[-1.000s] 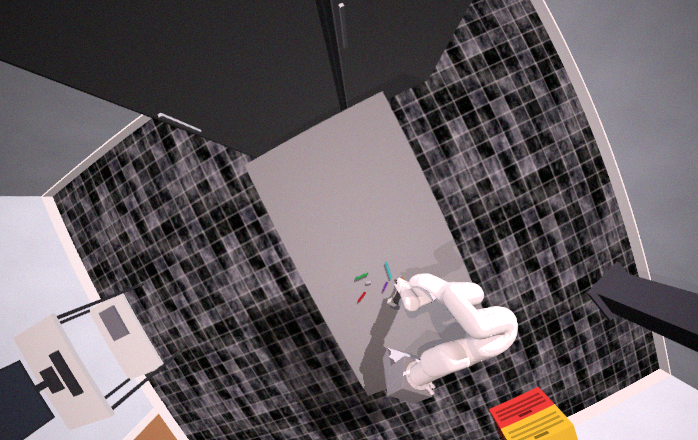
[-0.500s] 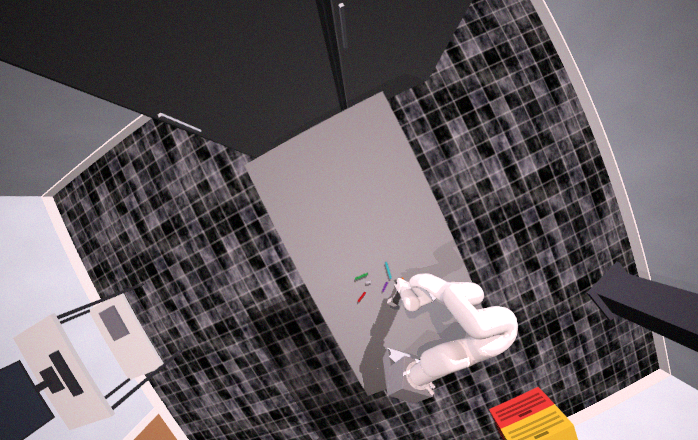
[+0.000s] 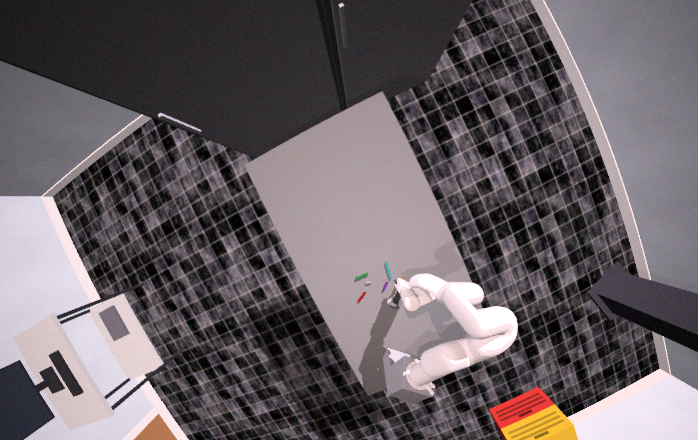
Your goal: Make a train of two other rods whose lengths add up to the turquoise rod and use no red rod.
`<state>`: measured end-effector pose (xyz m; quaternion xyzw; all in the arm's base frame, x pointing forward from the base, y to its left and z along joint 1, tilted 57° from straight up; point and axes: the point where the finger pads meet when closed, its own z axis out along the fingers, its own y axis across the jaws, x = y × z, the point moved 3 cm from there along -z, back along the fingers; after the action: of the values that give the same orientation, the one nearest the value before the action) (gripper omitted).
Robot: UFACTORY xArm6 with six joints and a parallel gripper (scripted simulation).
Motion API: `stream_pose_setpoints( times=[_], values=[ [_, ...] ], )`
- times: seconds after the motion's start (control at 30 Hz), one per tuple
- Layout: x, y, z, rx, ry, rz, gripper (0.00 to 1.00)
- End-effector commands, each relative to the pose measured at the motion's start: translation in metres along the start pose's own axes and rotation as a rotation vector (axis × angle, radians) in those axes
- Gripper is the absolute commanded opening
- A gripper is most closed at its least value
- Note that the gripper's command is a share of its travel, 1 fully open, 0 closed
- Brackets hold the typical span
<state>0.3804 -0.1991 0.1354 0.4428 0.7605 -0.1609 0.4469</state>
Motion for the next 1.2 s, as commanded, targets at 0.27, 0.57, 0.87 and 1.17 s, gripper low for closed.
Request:
stream_pose_setpoints(
  times=[0.27, 0.57, 0.87, 1.17],
  values=[
    [0.000, 0.000, 0.003, -0.001, 0.000, 0.000, 0.04],
    [0.000, 0.000, 0.010, -0.001, 0.000, 0.000, 0.04],
    [0.000, 0.000, 0.012, -0.001, 0.000, 0.000, 0.04],
    [0.000, 0.000, 0.012, -0.001, 0.000, 0.000, 0.04]
  ],
)
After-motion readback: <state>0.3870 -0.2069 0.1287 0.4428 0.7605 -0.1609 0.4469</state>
